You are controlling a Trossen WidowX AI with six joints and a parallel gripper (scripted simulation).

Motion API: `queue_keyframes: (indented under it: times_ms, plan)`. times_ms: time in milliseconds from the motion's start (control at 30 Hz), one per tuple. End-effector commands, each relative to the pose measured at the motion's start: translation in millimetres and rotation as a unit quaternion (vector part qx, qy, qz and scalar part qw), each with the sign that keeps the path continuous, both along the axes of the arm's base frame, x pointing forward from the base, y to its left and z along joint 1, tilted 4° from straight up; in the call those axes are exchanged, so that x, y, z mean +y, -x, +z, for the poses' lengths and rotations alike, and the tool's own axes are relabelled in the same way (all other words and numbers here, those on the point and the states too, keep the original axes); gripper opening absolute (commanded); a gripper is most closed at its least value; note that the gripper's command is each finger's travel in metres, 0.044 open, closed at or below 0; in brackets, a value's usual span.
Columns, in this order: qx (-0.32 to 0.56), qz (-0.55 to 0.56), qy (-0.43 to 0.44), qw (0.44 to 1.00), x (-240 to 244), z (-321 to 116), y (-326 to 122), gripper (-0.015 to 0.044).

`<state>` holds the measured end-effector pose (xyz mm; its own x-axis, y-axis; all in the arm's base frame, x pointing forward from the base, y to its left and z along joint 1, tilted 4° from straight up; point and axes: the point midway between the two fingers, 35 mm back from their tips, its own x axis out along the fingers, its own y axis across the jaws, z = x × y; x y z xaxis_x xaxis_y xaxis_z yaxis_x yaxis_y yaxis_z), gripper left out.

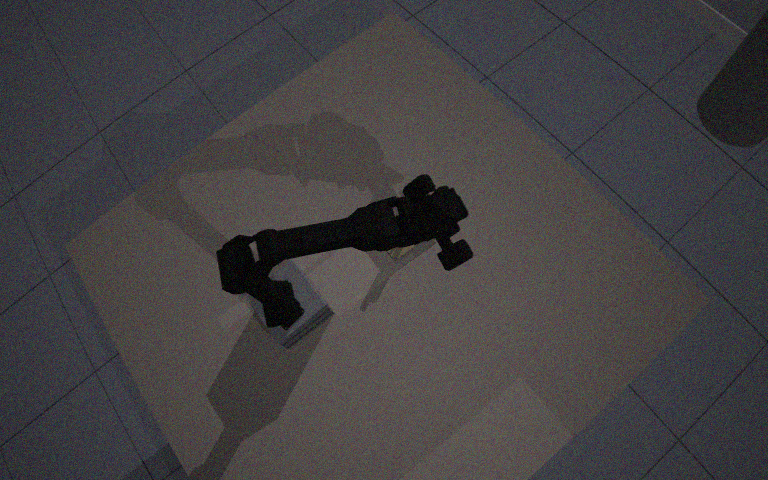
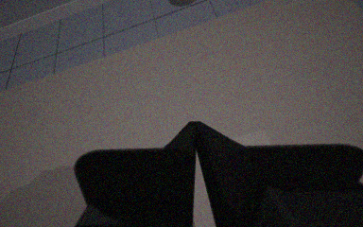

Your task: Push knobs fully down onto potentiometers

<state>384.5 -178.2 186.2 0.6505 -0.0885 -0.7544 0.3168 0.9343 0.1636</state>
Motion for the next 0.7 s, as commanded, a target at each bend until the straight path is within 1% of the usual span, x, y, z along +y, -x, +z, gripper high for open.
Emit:
queue_keyframes:
  times_ms: [0,333,667]
  plan:
    - [0.056,0.032,-0.001,0.998,21,-26,-4,0.0000]
    - [0.191,0.112,-0.001,0.975,74,-84,1,0.0000]
    - [0.322,0.199,0.018,0.926,124,-132,22,0.0000]
